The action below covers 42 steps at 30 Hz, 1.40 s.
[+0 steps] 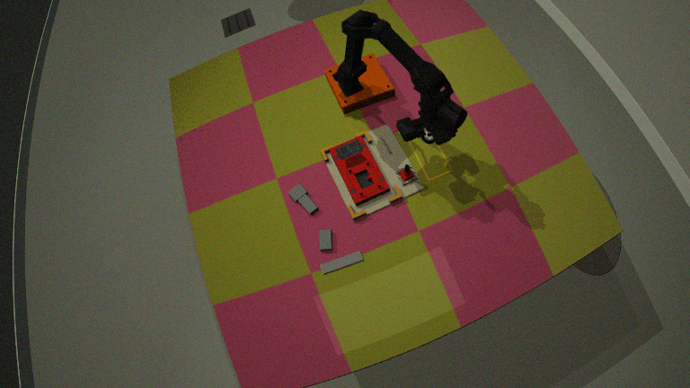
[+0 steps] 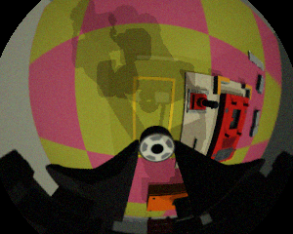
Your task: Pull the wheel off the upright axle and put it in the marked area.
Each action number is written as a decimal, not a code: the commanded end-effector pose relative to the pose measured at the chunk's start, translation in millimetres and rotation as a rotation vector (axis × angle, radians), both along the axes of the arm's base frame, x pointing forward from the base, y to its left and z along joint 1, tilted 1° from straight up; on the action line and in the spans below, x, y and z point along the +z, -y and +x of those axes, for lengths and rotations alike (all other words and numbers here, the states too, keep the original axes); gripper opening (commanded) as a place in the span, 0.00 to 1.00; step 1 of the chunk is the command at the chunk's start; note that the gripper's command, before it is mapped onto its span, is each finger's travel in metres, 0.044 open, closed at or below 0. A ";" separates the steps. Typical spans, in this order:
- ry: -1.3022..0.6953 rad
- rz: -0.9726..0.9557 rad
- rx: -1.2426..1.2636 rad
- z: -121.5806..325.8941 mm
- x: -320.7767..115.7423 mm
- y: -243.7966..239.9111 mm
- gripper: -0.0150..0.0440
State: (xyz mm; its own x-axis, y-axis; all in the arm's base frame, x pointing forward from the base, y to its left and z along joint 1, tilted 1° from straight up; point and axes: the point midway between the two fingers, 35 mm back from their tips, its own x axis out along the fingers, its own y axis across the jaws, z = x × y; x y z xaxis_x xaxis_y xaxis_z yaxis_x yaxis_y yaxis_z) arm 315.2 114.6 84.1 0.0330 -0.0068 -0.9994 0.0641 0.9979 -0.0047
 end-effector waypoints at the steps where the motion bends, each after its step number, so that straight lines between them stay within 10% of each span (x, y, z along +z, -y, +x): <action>1: -0.013 -0.001 -0.005 -0.4 -22.3 -0.3 0.25; 18: -0.013 -0.001 -0.005 -2.1 -81.4 1.3 0.25; 29: -0.011 -0.004 -0.003 -1.1 -76.0 1.3 0.74; 42: 0.001 0.000 -0.002 0.0 -23.9 0.7 0.81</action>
State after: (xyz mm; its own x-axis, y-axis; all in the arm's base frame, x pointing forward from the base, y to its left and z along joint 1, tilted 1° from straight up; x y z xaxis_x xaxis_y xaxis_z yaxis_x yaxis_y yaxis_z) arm 316.5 114.4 61.9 0.0378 -0.0048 -0.9993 0.0661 0.9978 -0.0023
